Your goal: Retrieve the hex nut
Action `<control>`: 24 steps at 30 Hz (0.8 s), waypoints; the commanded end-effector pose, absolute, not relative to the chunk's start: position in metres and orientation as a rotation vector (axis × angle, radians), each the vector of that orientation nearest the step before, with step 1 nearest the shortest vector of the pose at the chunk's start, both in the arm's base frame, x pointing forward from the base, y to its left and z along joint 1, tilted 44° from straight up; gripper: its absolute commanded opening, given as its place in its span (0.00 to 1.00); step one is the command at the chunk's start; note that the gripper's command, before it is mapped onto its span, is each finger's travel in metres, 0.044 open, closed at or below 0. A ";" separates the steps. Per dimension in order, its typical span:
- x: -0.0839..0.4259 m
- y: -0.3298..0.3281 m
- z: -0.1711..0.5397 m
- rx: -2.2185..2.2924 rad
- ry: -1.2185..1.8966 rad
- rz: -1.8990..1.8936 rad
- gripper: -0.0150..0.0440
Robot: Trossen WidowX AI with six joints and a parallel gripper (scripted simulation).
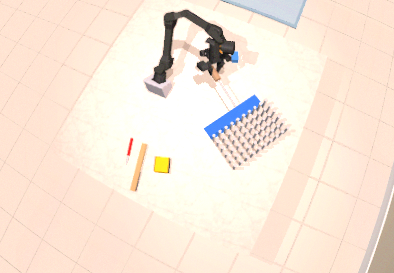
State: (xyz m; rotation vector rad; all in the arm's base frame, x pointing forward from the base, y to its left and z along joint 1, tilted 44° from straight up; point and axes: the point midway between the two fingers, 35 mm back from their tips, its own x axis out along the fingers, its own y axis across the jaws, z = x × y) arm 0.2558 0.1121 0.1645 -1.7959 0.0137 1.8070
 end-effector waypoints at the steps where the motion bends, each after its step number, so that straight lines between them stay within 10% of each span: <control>1: 0.250 0.128 0.178 -1.721 0.063 1.770 0.25; 24: 0.190 0.204 0.236 -1.231 0.339 1.679 0.25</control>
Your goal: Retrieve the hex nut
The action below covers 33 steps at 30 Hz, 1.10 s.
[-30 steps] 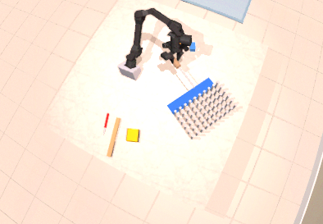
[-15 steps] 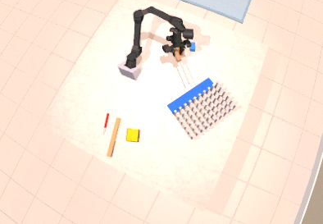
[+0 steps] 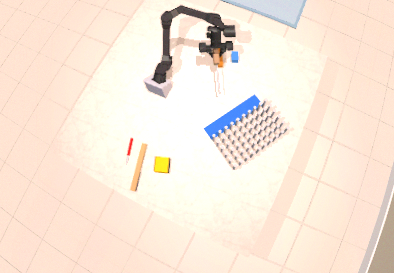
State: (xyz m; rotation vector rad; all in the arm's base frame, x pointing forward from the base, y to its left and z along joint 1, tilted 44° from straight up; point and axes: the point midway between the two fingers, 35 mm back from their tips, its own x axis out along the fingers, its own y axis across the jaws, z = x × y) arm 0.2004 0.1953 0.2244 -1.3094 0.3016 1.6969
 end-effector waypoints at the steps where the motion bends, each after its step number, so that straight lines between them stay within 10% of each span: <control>1: 0.187 0.207 0.239 -1.209 0.350 1.676 0.25; 33: 0.056 0.250 0.318 -0.500 0.864 1.643 0.25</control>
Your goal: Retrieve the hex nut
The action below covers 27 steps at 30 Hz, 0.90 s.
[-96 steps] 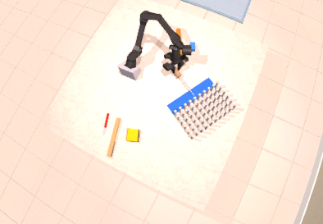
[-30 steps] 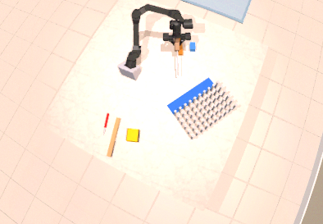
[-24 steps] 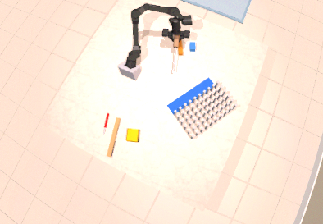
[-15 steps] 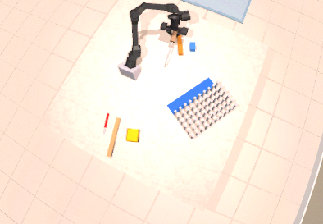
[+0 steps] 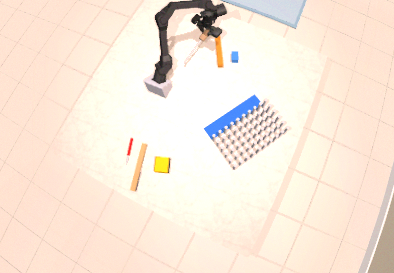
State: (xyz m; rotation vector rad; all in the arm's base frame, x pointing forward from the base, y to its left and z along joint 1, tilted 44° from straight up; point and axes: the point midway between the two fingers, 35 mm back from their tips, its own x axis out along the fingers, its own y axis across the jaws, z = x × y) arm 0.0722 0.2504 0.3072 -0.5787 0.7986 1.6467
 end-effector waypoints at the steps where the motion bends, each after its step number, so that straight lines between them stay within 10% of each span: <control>1: 0.051 0.250 0.320 -0.480 0.884 1.641 0.25; 27: -0.056 0.214 0.377 -0.031 1.502 1.513 0.25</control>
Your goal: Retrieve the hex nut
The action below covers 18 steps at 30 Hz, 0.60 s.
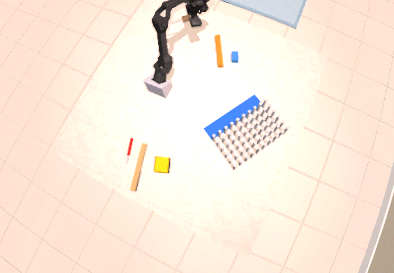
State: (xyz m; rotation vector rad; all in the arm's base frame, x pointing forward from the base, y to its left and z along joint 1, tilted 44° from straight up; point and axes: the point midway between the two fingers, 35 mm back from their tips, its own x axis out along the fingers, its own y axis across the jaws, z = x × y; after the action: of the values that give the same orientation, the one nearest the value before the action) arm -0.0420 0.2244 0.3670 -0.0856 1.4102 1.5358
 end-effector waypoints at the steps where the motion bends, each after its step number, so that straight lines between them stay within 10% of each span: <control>1: -0.060 0.212 0.379 -0.018 1.528 1.503 0.25; 18: -0.065 0.213 0.378 0.001 1.568 1.488 0.25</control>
State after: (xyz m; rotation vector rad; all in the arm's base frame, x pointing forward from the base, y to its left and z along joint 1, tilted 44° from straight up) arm -0.0642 0.2108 0.3794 -0.0033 1.5595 1.4870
